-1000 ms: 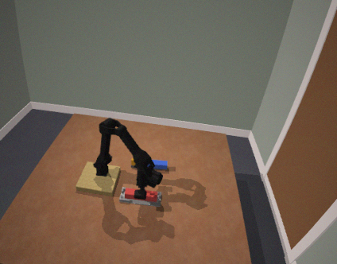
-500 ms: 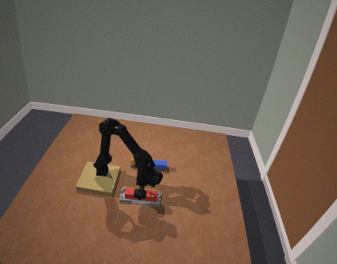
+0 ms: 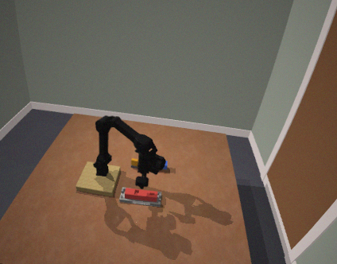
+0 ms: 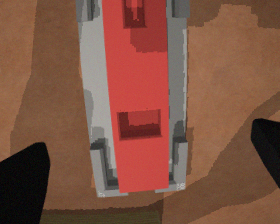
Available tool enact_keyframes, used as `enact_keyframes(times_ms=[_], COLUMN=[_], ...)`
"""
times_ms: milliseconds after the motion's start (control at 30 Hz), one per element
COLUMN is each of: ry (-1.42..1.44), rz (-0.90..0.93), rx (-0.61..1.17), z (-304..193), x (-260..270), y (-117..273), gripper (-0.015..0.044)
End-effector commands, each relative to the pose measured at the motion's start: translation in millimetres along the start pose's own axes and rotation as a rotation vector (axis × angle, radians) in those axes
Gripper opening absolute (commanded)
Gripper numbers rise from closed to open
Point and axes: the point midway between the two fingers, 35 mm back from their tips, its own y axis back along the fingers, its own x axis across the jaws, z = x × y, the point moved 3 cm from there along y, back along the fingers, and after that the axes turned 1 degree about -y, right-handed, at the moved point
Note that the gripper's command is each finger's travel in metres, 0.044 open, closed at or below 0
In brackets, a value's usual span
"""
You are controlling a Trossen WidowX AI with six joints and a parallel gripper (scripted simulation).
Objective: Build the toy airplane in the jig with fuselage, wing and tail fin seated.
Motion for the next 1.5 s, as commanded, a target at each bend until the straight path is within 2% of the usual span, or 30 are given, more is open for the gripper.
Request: enact_keyframes(times_ms=[0, 300, 567, 767, 900, 1467], ry=[0.016, 0.015, 0.016, 0.016, 0.016, 0.016], rz=[0.000, 0.023, 0.020, 0.020, 0.020, 0.020], rx=[0.002, 0.007, -0.003, -0.004, -0.004, -0.004], z=[6.9, 61.1, 66.6, 65.9, 65.9, 66.3], x=[7.5, 134.3, 253.3, 259.0, 259.6, 260.3], y=[0.0, -8.9, -12.6, -14.7, -45.9, -71.7], gripper=[0.0440, 0.0440, 0.0440, 0.0440, 0.0440, 0.0440])
